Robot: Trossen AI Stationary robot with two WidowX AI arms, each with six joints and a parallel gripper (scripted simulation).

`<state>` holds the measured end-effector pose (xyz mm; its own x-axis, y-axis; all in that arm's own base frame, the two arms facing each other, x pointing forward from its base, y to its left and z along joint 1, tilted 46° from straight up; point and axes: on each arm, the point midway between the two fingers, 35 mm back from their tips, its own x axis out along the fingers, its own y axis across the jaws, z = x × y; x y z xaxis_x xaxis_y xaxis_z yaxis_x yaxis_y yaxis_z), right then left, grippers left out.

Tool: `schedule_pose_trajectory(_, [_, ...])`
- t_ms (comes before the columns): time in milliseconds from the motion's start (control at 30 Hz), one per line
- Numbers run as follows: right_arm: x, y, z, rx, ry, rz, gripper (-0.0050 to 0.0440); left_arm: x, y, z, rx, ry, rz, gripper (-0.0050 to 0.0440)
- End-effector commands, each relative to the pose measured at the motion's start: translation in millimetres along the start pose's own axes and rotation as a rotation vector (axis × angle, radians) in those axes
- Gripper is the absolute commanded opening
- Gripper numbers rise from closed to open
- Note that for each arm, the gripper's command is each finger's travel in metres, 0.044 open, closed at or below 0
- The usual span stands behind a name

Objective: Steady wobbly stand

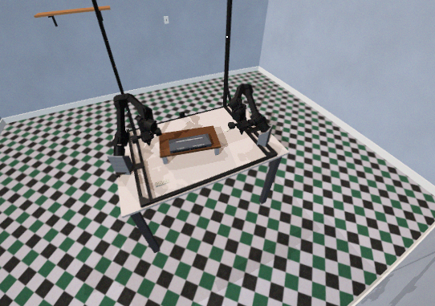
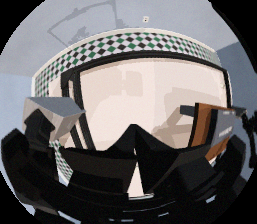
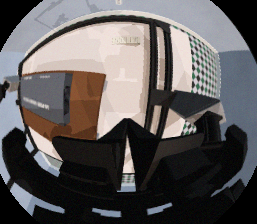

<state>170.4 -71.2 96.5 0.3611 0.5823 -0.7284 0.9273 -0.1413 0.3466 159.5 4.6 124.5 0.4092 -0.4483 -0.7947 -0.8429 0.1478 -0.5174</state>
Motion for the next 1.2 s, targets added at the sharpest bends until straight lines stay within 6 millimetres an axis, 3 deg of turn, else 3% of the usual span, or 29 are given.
schedule_pose_trajectory(0, [0,0,0,0.0,0.0,0.0,0.0,-4,2,-16,-0.133,0.129,0.003,0.0])
schedule_pose_trajectory(67, [0,0,0,0.0,0.0,0.0,0.0,-4,2,-16,-0.133,0.129,0.003,0.0])
schedule_pose_trajectory(100, [0,0,0,0.0,0.0,0.0,0.0,0,-1,2,0.011,-0.009,-0.002,0.0])
schedule_pose_trajectory(433, [0,0,0,0.0,0.0,0.0,0.0,-1,-8,20,0.116,-0.102,-0.018,0.0])
schedule_pose_trajectory(667, [0,0,0,0.0,0.0,0.0,0.0,-2,-9,21,0.118,-0.106,-0.021,0.0])
schedule_pose_trajectory(1000, [0,0,0,0.0,0.0,0.0,0.0,-8,-23,48,0.276,-0.257,-0.042,0.0])
schedule_pose_trajectory(1167, [0,0,0,0.0,0.0,0.0,0.0,-8,-23,48,0.276,-0.257,-0.042,0.0])
